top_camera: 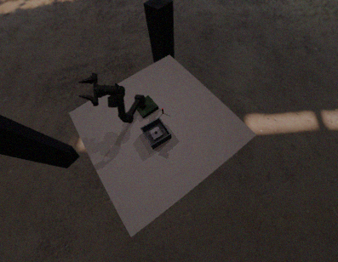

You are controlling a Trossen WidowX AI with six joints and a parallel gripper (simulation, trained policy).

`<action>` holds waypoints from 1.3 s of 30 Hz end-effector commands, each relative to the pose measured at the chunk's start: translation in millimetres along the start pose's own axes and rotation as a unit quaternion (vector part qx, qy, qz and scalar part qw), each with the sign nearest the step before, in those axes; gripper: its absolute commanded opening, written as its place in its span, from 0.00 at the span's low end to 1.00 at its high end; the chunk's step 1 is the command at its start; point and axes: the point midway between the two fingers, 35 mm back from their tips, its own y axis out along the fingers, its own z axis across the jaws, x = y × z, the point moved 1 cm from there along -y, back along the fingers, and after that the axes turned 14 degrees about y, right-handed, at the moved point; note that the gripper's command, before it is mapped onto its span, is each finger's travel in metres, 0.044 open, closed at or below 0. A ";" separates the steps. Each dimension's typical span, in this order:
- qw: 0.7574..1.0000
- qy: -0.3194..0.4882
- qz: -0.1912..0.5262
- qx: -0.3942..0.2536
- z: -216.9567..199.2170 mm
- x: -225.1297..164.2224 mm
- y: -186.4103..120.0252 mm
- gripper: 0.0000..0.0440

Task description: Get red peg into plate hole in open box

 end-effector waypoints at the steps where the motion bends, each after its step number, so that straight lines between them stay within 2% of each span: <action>1: 1.000 0.008 0.012 0.004 4.5 -3.4 1.6 0.96; 2: 0.999 0.019 0.024 0.010 10.4 -6.9 3.0 1.00; 10: 0.986 0.114 0.106 0.065 59.4 -32.0 5.6 1.00; 19: 0.948 0.204 0.215 0.119 116.7 -60.9 -7.2 1.00; 28: 0.889 0.268 0.339 0.153 169.7 -89.6 -38.9 1.00; 39: 0.794 0.307 0.500 0.161 218.7 -121.3 -101.2 1.00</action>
